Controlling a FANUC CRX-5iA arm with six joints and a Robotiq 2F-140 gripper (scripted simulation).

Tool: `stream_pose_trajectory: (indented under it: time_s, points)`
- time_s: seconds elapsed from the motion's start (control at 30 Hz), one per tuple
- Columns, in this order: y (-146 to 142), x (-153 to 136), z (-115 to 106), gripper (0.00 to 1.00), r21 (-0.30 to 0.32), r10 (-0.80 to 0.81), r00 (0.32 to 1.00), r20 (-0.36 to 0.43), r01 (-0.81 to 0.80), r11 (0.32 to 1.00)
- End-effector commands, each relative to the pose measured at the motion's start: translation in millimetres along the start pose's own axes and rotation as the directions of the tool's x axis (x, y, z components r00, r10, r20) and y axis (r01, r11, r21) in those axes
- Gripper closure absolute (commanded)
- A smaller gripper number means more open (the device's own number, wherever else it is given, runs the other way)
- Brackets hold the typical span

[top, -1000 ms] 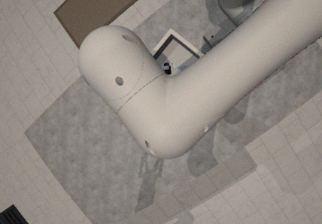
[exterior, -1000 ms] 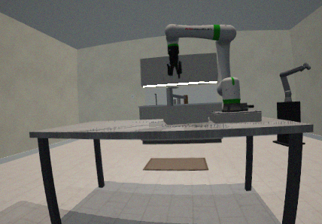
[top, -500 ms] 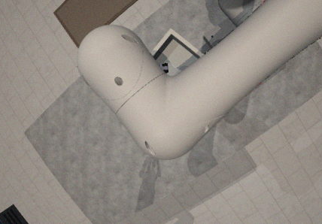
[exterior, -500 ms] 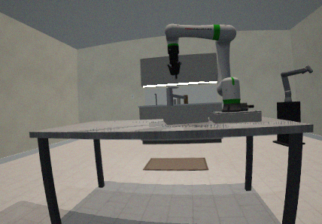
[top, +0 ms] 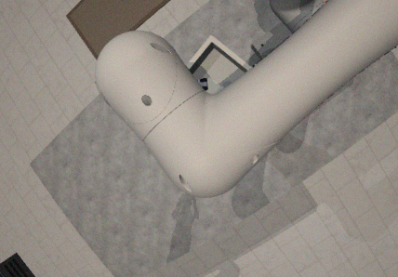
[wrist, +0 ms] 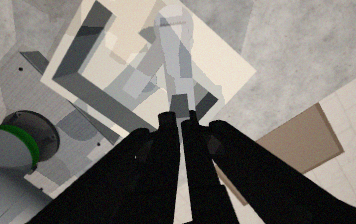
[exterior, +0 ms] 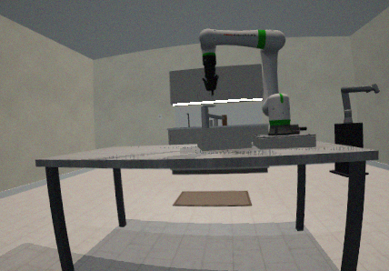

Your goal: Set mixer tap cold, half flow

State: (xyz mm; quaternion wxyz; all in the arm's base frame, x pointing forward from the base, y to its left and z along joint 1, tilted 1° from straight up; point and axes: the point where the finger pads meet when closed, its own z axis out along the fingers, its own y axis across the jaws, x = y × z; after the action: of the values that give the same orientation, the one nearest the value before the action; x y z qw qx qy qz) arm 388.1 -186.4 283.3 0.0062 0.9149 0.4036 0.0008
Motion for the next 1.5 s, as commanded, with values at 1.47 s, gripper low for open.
stream_pose_trajectory:
  time_s: [1.47]
  points:
    - [1,0,-18,1.00,0.016,0.943,0.334,-0.003,-0.943,0.334]
